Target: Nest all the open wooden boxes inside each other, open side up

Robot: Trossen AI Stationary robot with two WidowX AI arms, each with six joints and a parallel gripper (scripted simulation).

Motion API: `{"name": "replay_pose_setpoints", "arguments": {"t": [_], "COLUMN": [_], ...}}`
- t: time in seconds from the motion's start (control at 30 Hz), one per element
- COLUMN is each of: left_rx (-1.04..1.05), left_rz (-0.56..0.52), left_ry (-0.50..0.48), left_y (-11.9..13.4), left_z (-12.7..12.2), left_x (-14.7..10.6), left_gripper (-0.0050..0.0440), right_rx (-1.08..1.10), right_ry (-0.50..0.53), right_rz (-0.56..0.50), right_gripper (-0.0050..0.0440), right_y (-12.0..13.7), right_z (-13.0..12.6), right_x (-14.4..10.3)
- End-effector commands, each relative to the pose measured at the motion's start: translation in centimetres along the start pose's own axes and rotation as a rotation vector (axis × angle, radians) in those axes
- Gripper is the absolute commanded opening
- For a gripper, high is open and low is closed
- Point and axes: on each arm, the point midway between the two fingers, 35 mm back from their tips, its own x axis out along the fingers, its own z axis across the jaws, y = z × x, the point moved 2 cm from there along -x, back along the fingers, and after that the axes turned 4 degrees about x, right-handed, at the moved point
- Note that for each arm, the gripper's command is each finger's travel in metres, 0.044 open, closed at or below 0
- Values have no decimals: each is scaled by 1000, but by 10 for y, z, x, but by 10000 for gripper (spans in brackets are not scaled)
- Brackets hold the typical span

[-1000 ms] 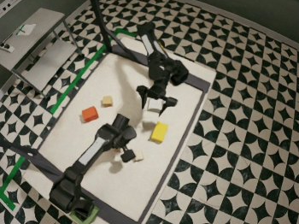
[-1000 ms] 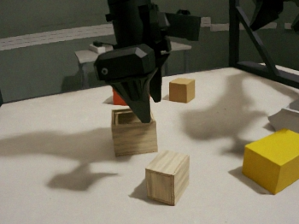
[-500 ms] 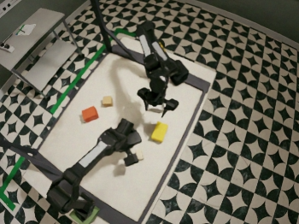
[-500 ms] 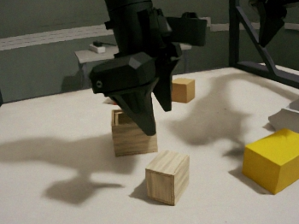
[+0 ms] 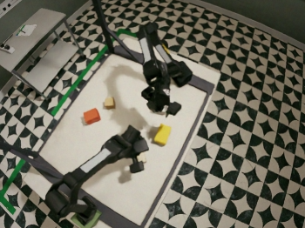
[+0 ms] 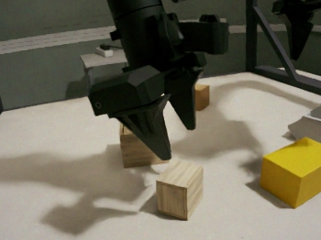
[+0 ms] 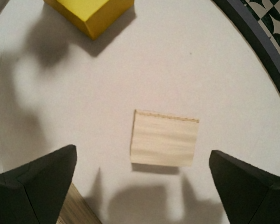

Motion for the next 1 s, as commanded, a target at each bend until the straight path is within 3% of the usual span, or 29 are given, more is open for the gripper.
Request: {"name": "replay_pose_setpoints", "arguments": {"t": [0.0,0.2,0.53,0.77,0.97], "left_rx": [68,123,134,134,134], "left_rz": [119,239,264,264,264], "left_ry": [59,147,170,170,170], "left_y": [1,8,10,10,10], "left_z": [-3,-11,-13,-13,-13], "left_x": [-3,-6,-7,-7,-7], "left_gripper": [400,400,400,400,400], "right_rx": [45,82,90,86,86], "right_ry": [-21,-17,-18,4,4], "right_rz": [-53,-80,-94,-70,-69], "right_gripper": [400,400,400,400,400], "right_y": [-10,-15,-18,-3,4], "right_z": [-6,-14,-16,-16,-17], "right_x": [-7,-5,-6,44,64]}}
